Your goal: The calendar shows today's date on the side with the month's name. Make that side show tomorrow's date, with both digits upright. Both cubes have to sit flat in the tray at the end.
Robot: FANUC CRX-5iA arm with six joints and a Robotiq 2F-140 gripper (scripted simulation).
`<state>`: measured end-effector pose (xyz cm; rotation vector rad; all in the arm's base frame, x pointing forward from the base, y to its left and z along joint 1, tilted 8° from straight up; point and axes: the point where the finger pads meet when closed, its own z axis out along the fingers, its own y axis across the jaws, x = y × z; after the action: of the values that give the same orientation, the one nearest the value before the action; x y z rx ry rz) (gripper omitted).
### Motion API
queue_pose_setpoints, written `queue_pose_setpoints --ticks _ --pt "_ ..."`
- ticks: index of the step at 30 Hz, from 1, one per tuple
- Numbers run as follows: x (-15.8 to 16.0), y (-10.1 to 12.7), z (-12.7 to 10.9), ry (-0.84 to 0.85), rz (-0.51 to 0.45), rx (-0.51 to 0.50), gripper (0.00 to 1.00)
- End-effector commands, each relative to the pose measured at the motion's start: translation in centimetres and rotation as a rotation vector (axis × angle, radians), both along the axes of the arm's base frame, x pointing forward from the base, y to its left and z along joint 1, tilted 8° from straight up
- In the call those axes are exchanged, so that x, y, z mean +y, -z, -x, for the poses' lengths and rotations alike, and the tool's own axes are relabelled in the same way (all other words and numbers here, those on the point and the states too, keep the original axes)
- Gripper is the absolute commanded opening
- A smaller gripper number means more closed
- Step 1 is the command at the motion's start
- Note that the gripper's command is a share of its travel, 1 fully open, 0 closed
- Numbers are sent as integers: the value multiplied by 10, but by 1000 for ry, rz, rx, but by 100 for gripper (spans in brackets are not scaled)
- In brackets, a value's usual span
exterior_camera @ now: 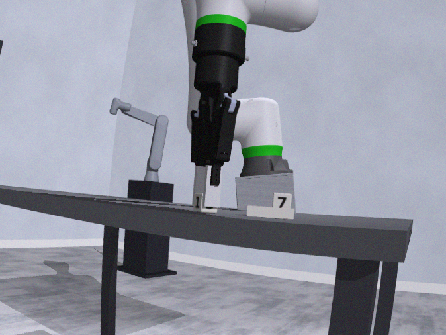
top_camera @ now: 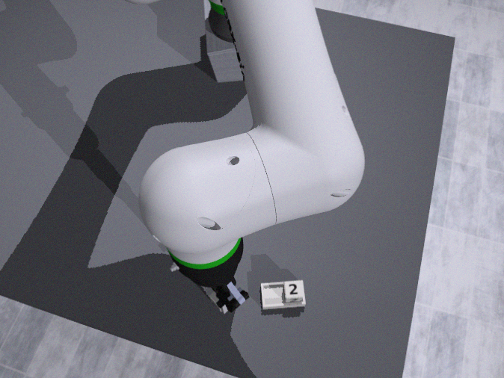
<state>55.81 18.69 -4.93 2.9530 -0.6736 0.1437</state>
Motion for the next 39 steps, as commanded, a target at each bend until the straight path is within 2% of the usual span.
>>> queue_pose_setpoints --ticks 1,11,25,30,36,39 --pt "0 0 0 0 0 0 29" --pt "0 0 0 0 0 0 35" --pt "0 -2 0 0 0 0 35" --pt "2 -15 1 0 0 0 35" --pt "6 -45 3 0 0 0 35" --pt "7 -51 3 0 0 0 35"
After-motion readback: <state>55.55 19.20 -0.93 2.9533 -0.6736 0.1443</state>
